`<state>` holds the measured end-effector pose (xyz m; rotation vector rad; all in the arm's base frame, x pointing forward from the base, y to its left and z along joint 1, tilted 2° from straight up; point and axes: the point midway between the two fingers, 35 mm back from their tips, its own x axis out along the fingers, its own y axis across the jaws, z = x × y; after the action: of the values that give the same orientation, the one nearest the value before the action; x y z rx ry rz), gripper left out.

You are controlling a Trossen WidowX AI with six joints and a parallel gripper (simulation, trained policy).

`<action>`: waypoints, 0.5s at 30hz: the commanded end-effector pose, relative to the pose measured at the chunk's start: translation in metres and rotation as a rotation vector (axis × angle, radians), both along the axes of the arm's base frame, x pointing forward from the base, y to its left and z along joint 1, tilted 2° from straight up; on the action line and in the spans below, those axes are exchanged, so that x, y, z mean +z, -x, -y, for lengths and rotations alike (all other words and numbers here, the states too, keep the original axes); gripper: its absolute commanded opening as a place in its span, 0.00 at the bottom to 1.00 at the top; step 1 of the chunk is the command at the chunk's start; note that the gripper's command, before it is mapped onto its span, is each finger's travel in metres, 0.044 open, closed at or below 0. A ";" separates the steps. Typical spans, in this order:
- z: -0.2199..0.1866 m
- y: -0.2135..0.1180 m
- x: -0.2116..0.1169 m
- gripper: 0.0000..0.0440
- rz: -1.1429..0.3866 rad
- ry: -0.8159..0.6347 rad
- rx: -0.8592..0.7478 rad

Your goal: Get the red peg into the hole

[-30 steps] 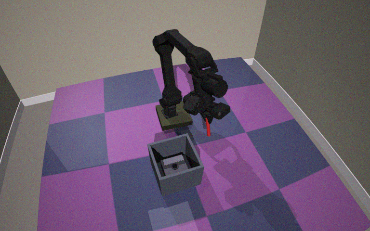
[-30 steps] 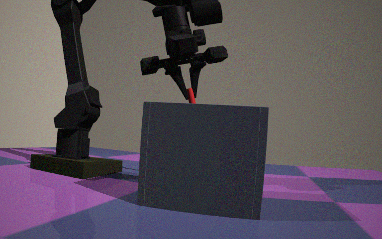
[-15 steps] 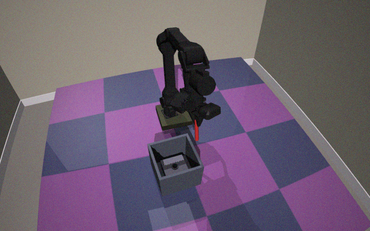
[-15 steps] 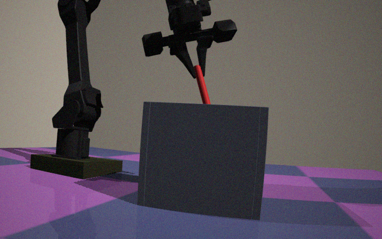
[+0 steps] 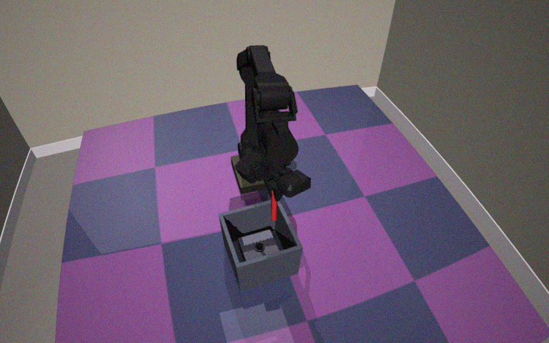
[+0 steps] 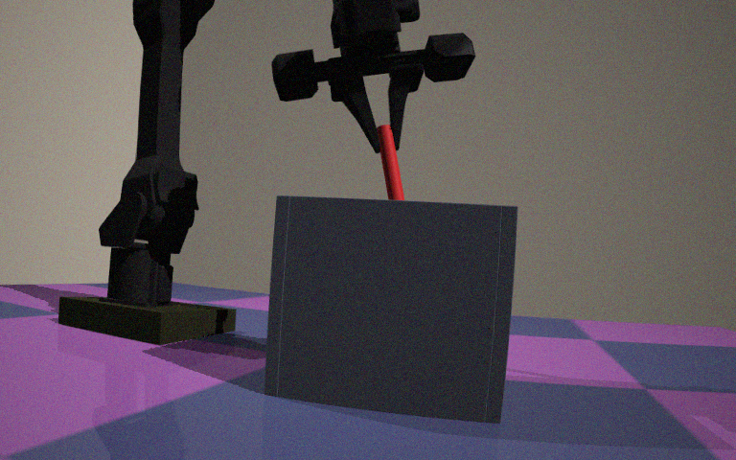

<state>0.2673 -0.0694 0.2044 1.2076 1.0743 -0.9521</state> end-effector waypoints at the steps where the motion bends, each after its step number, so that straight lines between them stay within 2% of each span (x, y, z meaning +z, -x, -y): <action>1: 0.006 -0.002 -0.003 0.00 -0.012 -0.007 0.004; 15: 0.030 -0.006 -0.020 0.00 -0.062 -0.028 0.010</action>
<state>0.2719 -0.0975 0.1870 1.2024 1.1358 -0.9817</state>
